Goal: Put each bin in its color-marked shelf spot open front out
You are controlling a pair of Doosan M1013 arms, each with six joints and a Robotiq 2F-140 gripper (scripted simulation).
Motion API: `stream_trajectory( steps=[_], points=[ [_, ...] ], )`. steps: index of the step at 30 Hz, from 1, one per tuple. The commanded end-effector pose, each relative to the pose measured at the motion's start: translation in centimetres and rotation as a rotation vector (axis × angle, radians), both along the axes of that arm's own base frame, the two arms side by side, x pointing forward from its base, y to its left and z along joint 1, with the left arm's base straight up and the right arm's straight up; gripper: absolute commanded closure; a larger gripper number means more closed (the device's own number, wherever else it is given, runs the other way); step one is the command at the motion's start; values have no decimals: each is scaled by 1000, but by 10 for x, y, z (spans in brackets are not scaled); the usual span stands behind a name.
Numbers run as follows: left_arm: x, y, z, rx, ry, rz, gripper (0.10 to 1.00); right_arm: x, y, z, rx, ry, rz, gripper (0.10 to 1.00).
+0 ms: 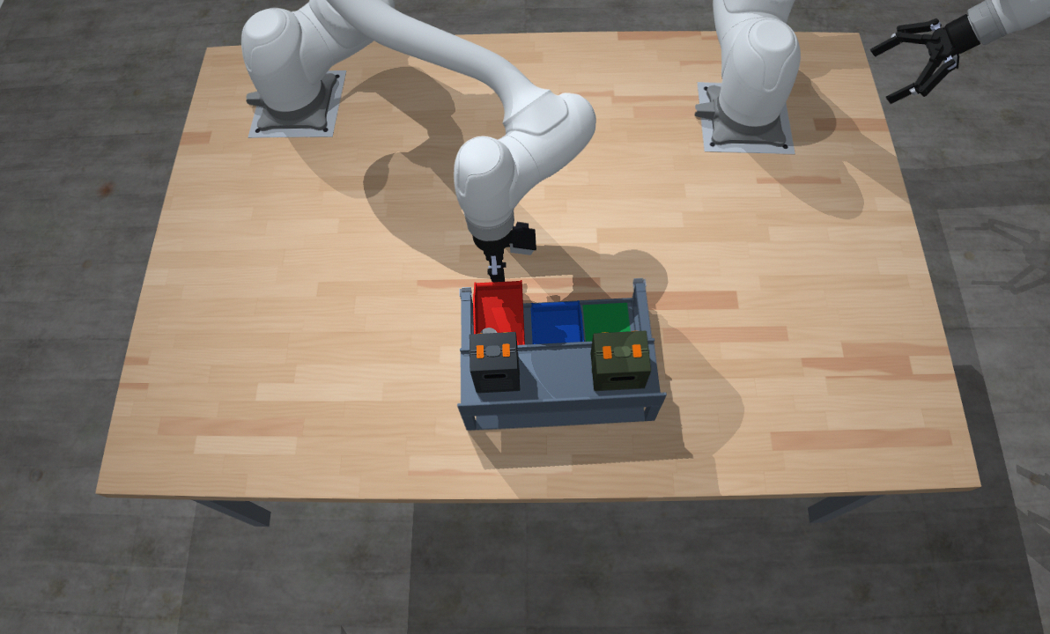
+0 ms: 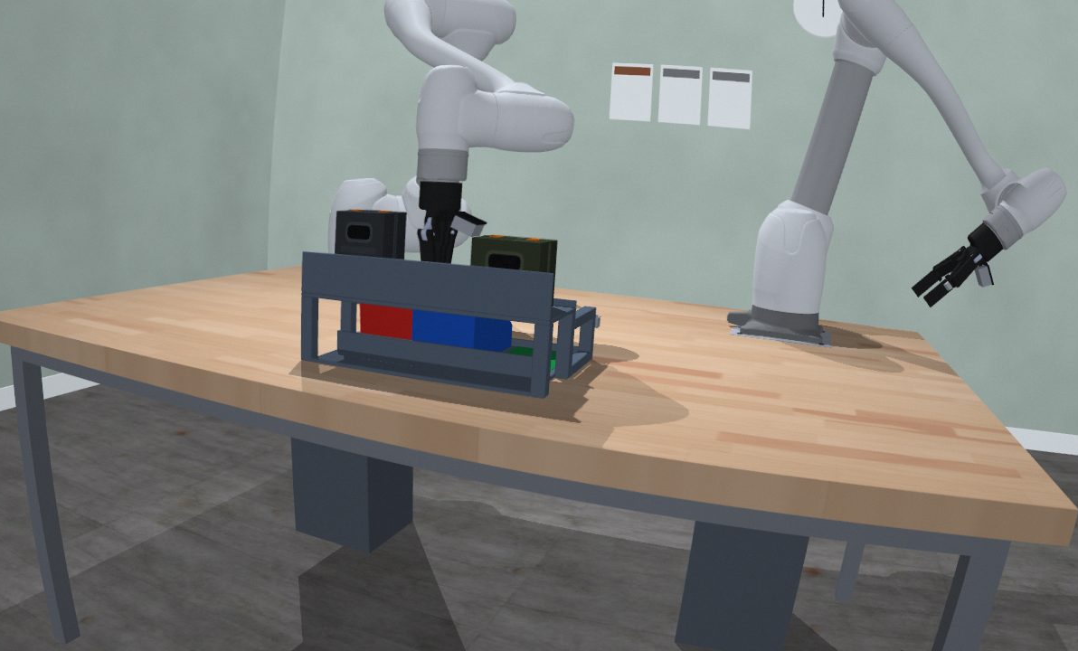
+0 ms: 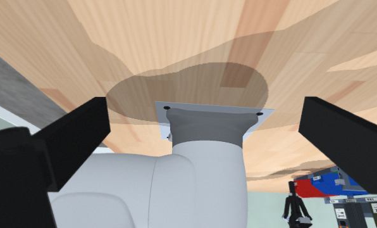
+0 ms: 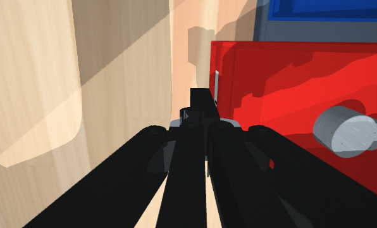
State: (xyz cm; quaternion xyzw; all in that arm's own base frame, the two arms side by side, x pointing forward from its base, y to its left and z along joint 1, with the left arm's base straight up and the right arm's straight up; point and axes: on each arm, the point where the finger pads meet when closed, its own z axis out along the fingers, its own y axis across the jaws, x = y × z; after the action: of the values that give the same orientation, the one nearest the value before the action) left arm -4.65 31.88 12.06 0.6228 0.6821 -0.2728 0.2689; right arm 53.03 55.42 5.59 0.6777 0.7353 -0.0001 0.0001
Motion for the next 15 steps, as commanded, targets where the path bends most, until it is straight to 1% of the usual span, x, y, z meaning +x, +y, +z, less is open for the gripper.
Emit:
stream_trajectory(
  steps=[1,15],
  points=[
    [0,0,0,1,0,0,98,2,1,1,1,-1,0,999],
    [0,0,0,1,0,0,98,11,1,1,1,-1,0,999]
  ],
)
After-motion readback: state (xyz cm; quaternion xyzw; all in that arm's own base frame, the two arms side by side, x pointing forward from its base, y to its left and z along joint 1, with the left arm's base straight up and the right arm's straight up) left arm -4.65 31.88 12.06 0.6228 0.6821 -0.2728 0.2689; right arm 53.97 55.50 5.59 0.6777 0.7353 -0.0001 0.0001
